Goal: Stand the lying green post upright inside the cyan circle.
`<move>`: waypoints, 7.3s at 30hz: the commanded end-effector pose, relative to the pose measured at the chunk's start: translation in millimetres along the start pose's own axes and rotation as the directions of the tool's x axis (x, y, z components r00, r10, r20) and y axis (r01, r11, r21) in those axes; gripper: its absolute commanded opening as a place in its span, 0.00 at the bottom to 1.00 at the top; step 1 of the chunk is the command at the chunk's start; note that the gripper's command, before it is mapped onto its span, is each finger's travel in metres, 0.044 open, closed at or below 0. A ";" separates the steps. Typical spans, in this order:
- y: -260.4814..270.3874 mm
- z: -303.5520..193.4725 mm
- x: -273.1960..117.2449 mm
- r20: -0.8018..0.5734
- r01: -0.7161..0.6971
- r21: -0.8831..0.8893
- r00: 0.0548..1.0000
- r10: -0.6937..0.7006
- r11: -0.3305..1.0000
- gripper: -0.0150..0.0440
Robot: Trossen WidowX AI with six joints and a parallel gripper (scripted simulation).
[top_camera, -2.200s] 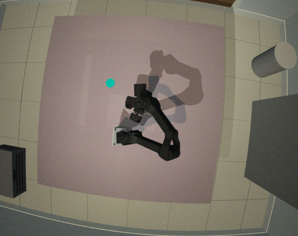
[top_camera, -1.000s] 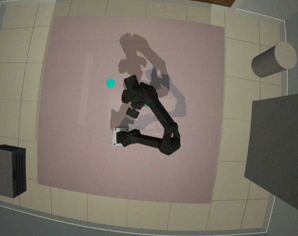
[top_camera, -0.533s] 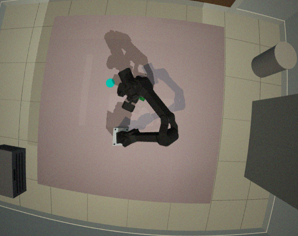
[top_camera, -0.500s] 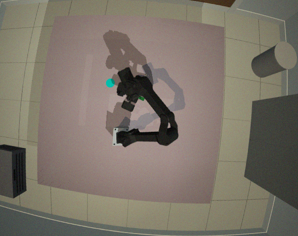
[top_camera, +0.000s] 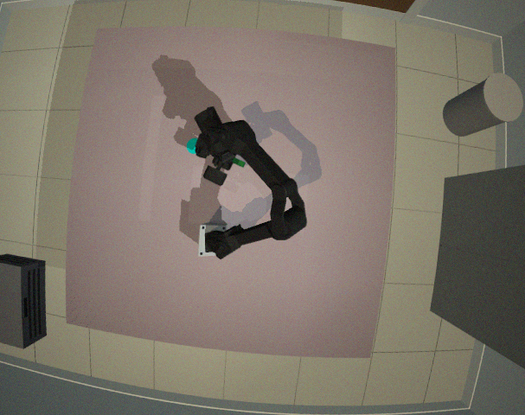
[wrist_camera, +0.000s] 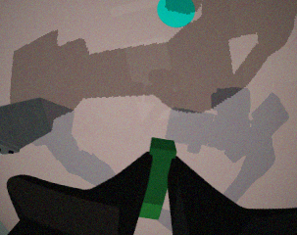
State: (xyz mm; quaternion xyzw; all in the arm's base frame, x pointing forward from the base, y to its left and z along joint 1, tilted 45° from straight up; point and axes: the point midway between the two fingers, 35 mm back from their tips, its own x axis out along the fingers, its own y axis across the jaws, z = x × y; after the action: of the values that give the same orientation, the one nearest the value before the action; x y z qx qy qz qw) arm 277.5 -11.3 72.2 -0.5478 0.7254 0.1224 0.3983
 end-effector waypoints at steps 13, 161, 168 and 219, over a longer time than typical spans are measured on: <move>-10.9 48.3 -4.9 0.008 0.000 0.016 1.000 0.000 1.000 0.29; 7.1 179.8 49.6 0.663 -0.306 -0.021 0.708 0.243 0.952 0.29; 6.3 179.2 49.5 0.701 -0.303 -0.029 0.673 0.235 0.953 0.29; -0.2 164.0 40.0 0.915 -0.196 -0.045 0.386 0.119 0.980 0.29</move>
State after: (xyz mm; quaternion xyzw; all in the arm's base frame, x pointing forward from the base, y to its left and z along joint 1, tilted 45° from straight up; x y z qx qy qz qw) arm 350.4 61.1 -64.2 -0.3071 0.4517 0.4072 0.7320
